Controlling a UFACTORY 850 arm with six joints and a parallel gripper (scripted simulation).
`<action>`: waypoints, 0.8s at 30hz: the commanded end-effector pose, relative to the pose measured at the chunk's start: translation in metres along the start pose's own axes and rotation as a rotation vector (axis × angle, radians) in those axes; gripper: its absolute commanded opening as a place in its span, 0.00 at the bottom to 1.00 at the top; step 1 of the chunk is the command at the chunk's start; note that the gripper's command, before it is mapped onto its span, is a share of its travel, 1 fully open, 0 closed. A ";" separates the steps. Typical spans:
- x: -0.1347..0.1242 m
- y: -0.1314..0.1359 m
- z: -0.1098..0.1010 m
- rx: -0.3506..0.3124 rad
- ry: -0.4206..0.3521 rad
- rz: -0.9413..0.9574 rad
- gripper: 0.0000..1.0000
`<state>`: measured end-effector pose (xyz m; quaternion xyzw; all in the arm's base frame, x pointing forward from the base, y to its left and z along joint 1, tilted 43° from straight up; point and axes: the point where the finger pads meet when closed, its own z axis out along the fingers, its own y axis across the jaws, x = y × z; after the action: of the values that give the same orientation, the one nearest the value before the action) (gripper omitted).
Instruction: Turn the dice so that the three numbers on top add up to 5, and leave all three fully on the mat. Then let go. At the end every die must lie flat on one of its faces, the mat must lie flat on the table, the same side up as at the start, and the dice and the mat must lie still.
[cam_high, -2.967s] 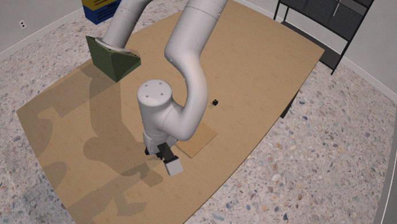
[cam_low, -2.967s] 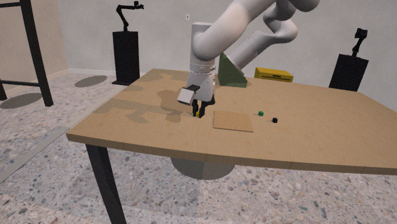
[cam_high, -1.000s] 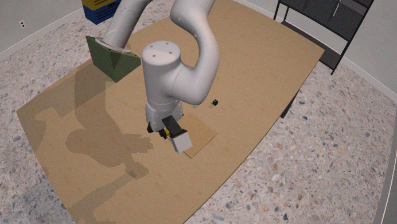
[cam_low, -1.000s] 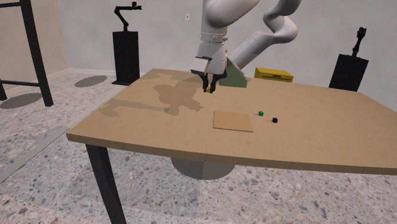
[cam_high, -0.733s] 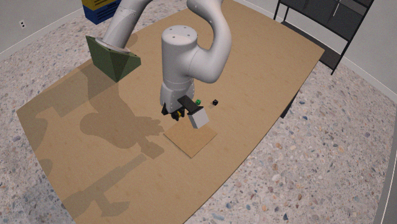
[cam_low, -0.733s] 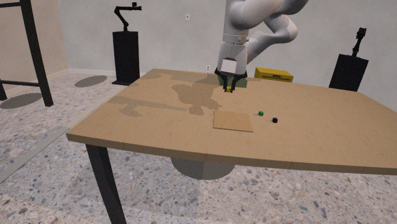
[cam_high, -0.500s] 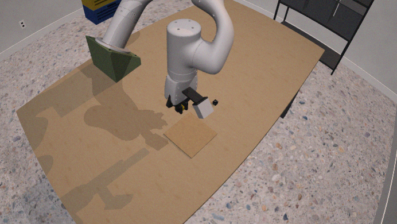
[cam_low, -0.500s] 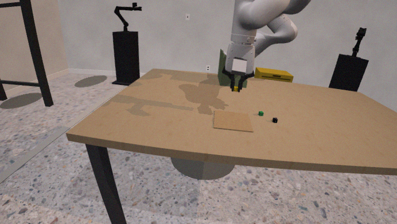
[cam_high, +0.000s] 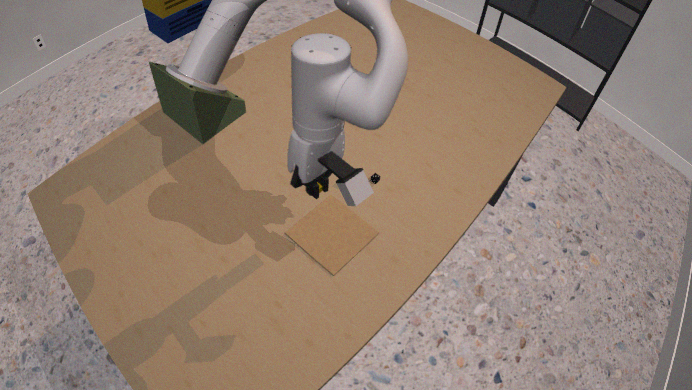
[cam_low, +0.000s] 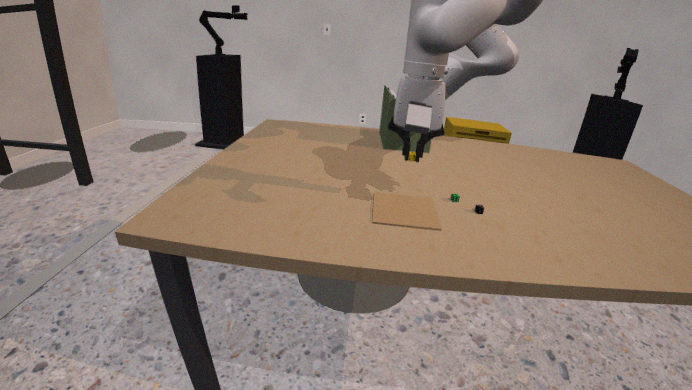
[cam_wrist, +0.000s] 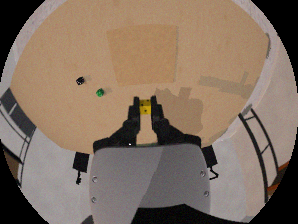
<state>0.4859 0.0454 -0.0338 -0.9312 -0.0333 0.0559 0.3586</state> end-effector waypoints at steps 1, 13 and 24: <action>0.001 0.000 0.008 0.000 0.002 0.000 0.11; 0.001 0.000 0.058 0.000 0.002 0.000 0.11; 0.001 0.000 0.089 0.000 0.002 0.000 0.11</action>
<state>0.4750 0.0994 -0.0936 -0.9312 -0.0333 0.0566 0.3584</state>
